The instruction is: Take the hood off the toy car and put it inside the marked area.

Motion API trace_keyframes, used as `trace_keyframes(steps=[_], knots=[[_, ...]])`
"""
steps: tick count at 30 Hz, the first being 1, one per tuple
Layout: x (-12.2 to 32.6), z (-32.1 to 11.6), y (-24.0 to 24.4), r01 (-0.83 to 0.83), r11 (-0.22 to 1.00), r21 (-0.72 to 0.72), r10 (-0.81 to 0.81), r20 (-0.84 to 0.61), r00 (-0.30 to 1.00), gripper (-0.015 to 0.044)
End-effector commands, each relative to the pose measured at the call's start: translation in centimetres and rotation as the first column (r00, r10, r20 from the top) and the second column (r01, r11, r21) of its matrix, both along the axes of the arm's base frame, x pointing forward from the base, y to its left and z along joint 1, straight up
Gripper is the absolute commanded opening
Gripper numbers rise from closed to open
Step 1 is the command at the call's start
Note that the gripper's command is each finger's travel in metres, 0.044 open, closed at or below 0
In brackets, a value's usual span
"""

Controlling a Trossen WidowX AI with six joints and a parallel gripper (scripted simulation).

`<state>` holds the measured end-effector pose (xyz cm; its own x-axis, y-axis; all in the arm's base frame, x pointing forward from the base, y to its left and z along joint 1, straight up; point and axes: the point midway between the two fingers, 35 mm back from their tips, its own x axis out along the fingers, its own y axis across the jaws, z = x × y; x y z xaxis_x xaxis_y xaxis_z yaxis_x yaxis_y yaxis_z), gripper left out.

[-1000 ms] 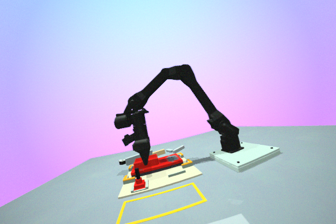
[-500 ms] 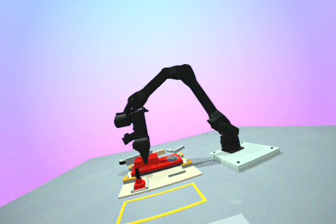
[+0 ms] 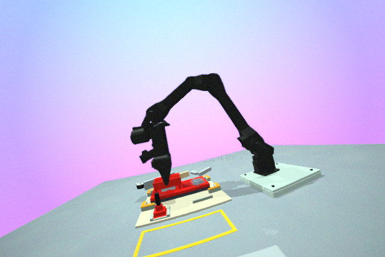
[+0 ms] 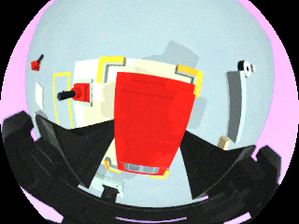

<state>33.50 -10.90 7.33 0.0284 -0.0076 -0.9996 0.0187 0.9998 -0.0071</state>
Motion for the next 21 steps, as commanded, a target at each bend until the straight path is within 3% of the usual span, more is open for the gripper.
trace_keyframes(steps=[1, 21], knots=[[0.1, 0.5, 0.0, 0.000, 1.000, -0.002, 0.000, 0.004, 1.000, 0.0000], [0.1, 3.1, 0.0, 0.000, 1.000, -0.001, 0.000, 0.004, 1.000, 0.0000]])
